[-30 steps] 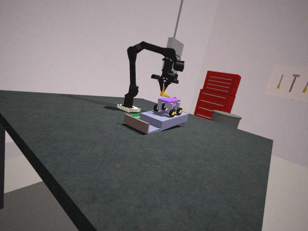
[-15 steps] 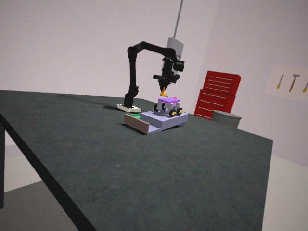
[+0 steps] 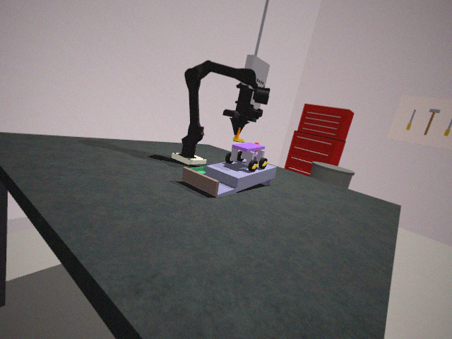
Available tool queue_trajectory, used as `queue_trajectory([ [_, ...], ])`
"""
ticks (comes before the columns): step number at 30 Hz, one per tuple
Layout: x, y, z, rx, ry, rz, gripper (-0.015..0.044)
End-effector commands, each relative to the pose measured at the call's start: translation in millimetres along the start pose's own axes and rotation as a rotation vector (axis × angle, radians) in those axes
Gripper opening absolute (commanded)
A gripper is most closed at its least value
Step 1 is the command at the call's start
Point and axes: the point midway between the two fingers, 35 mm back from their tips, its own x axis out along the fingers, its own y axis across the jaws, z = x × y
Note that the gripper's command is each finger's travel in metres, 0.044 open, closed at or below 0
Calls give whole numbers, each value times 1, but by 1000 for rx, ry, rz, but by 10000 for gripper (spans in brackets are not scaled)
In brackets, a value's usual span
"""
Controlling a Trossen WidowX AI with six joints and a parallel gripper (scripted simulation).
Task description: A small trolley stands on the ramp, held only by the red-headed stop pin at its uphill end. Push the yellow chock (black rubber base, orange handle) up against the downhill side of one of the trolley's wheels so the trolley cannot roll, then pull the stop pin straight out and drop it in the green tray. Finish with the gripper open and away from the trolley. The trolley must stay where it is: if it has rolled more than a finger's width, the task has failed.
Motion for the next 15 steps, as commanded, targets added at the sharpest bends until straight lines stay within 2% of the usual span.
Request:
queue_trajectory([
  [1, 1, -13, 2, -10, 3, 1, 0],
  [15, 3, -55, 16, -11, 2, -4, 0],
])
